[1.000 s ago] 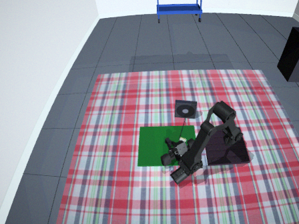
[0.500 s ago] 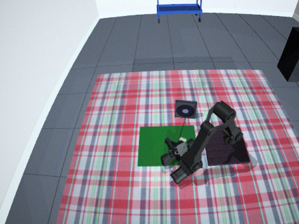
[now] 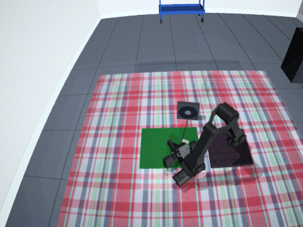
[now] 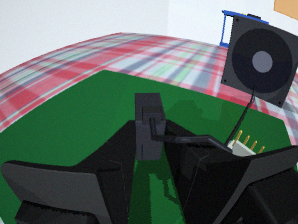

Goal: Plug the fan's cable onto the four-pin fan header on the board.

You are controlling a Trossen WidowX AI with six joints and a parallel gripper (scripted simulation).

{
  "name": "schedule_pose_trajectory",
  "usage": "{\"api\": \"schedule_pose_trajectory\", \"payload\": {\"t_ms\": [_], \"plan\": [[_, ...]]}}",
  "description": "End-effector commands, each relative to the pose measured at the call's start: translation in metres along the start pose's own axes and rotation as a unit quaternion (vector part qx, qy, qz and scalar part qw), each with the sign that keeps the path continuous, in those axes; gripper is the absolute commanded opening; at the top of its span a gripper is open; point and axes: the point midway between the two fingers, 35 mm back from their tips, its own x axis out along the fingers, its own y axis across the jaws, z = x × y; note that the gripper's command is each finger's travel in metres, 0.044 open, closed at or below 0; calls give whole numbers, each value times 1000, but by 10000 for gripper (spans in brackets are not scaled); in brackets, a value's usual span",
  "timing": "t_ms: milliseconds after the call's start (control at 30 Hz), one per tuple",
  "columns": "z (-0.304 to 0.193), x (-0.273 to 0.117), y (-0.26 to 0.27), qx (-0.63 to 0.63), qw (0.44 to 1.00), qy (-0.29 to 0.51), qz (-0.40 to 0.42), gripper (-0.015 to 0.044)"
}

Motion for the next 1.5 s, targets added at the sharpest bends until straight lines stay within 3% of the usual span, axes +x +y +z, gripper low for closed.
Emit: {"api": "schedule_pose_trajectory", "payload": {"t_ms": [0,100,300,1133,1467], "plan": [[0,0,0,0,1000,0,0,0],[0,0,0,0,1000,0,0,0],[0,0,0,0,1000,0,0,140],[0,0,0,0,1000,0,0,140],[1,-22,3,-4,1000,16,10,140]]}}
